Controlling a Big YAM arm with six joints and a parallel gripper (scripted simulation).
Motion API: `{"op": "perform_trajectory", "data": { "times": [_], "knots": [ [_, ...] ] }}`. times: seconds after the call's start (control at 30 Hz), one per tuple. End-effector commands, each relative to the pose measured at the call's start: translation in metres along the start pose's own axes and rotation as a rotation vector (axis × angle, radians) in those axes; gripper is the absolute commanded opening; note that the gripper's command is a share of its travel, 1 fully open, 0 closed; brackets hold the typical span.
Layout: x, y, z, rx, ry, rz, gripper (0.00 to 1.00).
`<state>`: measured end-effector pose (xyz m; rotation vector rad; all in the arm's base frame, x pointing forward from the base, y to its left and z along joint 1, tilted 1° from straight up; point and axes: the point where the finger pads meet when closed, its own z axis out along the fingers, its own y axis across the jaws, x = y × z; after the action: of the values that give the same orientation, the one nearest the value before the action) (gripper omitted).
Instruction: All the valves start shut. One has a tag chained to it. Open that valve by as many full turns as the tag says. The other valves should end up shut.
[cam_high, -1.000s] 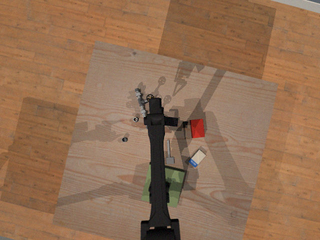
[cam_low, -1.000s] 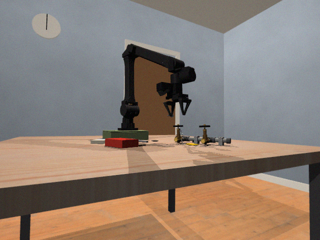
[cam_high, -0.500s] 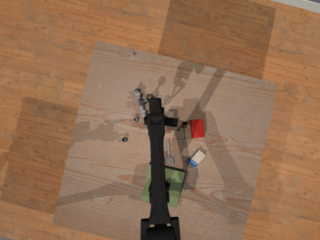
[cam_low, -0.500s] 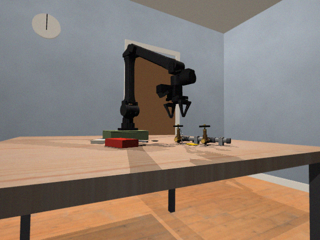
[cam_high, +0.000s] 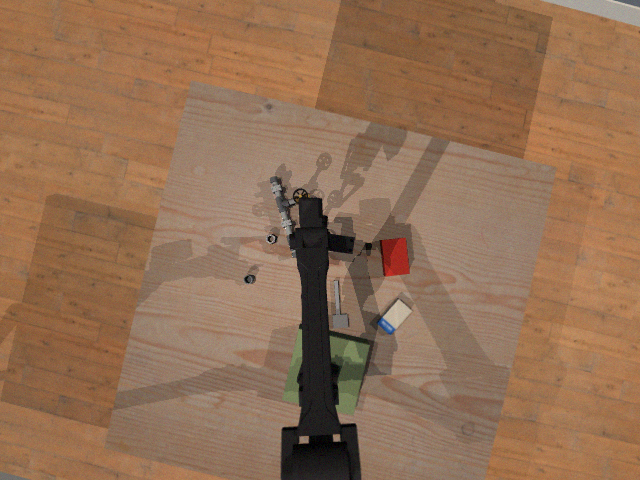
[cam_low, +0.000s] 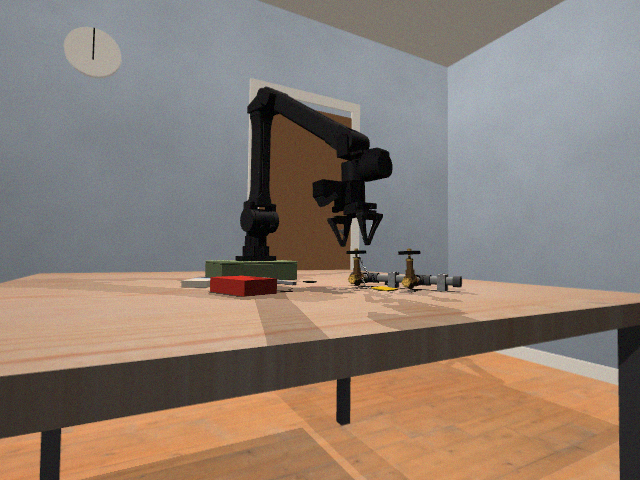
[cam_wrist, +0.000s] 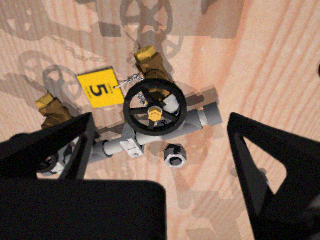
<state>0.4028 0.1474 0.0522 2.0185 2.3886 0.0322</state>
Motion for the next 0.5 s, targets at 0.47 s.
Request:
{"op": "perform_trajectory", "data": {
  "times": [0.47],
  "knots": [
    [0.005, 0.013, 0.020, -0.036, 0.004, 0.004, 1.00]
  ]
}}
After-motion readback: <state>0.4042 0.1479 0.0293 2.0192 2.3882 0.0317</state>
